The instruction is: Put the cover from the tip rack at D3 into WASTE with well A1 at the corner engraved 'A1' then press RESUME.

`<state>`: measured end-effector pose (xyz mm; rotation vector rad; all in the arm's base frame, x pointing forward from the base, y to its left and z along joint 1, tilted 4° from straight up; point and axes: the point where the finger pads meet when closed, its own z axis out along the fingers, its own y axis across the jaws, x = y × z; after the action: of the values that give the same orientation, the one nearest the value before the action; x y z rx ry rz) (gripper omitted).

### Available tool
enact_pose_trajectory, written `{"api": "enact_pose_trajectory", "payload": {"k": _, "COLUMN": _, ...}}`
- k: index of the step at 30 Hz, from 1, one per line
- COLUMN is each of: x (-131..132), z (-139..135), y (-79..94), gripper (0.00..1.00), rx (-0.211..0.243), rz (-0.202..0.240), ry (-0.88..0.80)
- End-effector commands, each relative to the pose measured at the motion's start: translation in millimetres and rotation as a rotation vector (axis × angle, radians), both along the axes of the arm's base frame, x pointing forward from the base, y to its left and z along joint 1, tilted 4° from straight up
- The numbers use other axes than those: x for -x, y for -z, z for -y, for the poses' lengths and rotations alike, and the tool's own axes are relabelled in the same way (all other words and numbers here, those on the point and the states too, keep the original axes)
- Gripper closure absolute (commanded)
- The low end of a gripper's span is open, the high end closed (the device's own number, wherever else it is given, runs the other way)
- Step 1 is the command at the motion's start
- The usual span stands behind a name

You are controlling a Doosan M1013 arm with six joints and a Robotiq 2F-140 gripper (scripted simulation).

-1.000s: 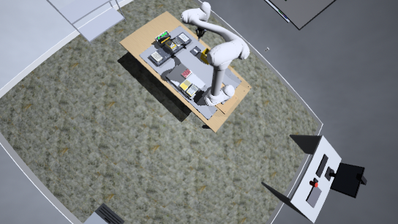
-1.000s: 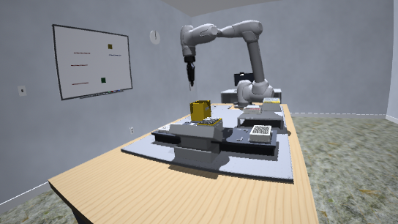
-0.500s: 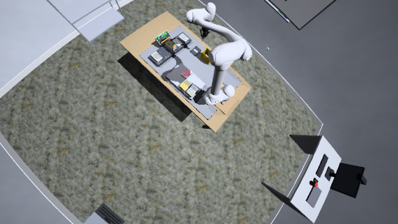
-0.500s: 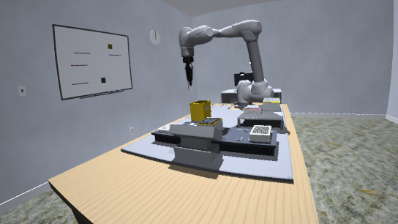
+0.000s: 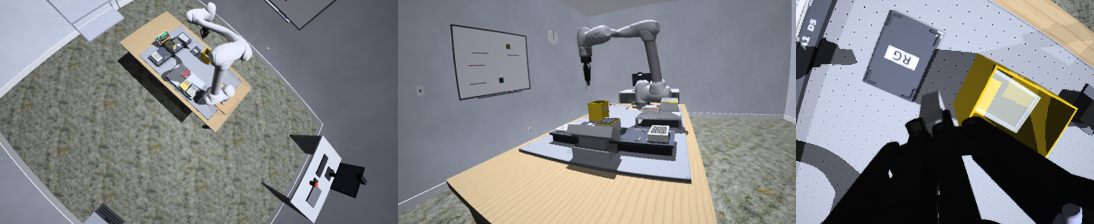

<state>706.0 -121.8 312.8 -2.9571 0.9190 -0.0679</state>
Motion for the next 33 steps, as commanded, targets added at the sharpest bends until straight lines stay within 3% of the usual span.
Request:
{"api": "enact_pose_trajectory", "payload": {"k": 1, "x": 2, "z": 2, "y": -0.2, "gripper": 1.0, "rx": -0.004, "rz": 0.003, "ry": 0.003}}
{"api": "enact_pose_trajectory", "payload": {"k": 30, "x": 2, "z": 2, "y": -0.2, "gripper": 1.0, "rx": -0.004, "rz": 0.003, "ry": 0.003}}
{"api": "enact_pose_trajectory", "payload": {"k": 33, "x": -13, "z": -1, "y": -2.0, "gripper": 1.0, "rx": -0.007, "rz": 0.001, "ry": 0.062}}
